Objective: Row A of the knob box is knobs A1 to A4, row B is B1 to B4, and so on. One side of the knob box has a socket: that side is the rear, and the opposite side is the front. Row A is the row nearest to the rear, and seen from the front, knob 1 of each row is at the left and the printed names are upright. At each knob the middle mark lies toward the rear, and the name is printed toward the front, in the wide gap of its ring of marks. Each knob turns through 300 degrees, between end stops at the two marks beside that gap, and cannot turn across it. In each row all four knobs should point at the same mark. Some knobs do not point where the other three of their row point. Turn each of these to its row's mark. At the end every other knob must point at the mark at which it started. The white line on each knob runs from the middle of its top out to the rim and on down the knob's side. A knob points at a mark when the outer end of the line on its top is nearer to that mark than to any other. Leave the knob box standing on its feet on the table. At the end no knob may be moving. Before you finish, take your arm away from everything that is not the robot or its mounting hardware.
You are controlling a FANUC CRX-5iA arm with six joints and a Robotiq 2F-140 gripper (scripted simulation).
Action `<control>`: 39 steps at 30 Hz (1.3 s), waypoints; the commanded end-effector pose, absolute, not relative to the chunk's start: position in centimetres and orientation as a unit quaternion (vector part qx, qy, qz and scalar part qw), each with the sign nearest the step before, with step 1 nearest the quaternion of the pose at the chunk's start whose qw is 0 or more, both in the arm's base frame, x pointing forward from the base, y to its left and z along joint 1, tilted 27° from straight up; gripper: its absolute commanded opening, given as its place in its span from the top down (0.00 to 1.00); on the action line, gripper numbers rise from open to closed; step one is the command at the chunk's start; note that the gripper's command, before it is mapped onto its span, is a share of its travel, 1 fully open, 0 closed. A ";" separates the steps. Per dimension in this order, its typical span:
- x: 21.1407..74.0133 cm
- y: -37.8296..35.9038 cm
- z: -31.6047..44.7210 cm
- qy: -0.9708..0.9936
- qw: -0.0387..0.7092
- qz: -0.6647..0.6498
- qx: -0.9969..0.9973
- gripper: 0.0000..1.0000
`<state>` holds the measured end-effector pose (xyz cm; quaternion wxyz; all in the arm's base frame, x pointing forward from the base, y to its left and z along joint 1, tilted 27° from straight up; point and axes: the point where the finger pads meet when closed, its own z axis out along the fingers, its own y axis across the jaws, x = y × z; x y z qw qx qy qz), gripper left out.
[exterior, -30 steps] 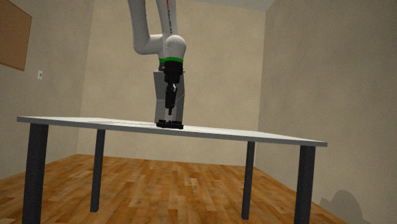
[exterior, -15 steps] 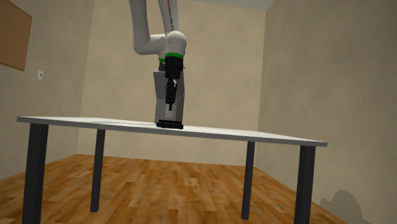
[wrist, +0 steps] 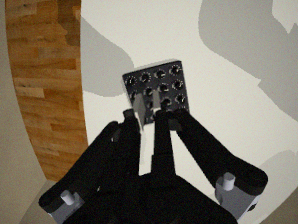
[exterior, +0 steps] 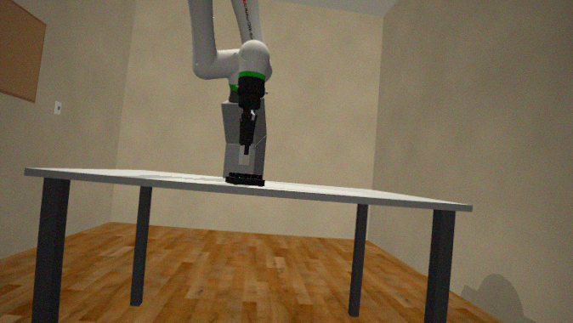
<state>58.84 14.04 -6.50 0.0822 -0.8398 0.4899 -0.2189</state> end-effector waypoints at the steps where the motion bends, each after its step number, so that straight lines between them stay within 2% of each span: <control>1: 58.8 14.1 -6.5 0.490 0.082 -0.219 -0.840 0.88; 11: 58.8 14.1 -6.4 0.467 0.076 -0.221 -0.853 0.88; 39: 58.3 14.1 -5.4 0.010 -0.037 -0.231 -0.972 0.88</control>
